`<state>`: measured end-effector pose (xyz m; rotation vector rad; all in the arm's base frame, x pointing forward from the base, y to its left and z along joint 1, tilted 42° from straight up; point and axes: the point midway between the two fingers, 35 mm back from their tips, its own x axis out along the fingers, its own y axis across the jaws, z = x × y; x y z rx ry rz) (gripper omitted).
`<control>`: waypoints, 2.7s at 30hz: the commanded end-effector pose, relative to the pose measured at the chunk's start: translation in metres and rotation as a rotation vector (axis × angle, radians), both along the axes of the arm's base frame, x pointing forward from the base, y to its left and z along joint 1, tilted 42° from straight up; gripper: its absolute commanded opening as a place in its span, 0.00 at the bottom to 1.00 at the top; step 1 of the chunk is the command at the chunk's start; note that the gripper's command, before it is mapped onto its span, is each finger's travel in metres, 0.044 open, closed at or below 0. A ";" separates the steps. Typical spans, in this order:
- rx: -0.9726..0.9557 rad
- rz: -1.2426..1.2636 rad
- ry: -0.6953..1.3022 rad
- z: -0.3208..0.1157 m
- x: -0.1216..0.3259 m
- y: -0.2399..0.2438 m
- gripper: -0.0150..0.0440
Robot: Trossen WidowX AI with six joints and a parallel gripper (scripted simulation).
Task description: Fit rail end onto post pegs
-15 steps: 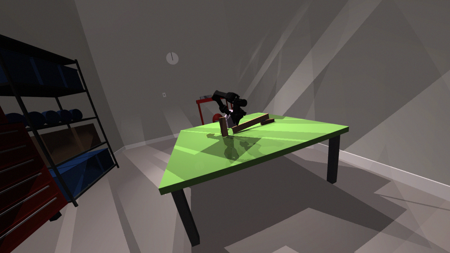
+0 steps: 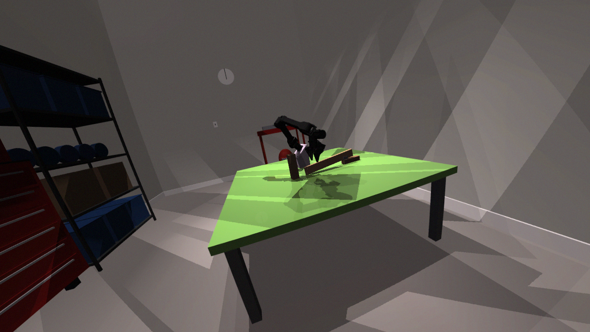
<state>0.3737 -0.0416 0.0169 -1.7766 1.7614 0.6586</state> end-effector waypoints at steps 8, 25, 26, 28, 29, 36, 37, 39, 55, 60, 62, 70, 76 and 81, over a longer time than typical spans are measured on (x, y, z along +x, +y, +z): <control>0.083 0.038 0.039 -0.033 -0.067 0.015 1.00; 0.084 0.036 0.039 -0.053 -0.064 -0.003 1.00; 0.084 0.036 0.039 -0.054 -0.064 -0.004 1.00; 0.084 0.036 0.039 -0.056 -0.064 -0.006 1.00; 0.084 0.036 0.039 -0.057 -0.064 -0.007 1.00; 0.084 0.037 0.039 -0.066 -0.064 -0.015 1.00; 0.083 0.037 0.039 -0.067 -0.064 -0.016 1.00; 0.083 0.037 0.039 -0.069 -0.064 -0.018 1.00; 0.080 0.037 0.040 -0.084 -0.065 -0.033 0.96; 0.080 0.037 0.040 -0.084 -0.065 -0.033 0.73; 0.080 0.037 0.040 -0.084 -0.065 -0.033 0.64; 0.080 0.037 0.040 -0.084 -0.065 -0.033 0.35; 0.080 0.037 0.040 -0.084 -0.065 -0.033 0.25; 0.080 0.037 0.040 -0.084 -0.065 -0.033 0.25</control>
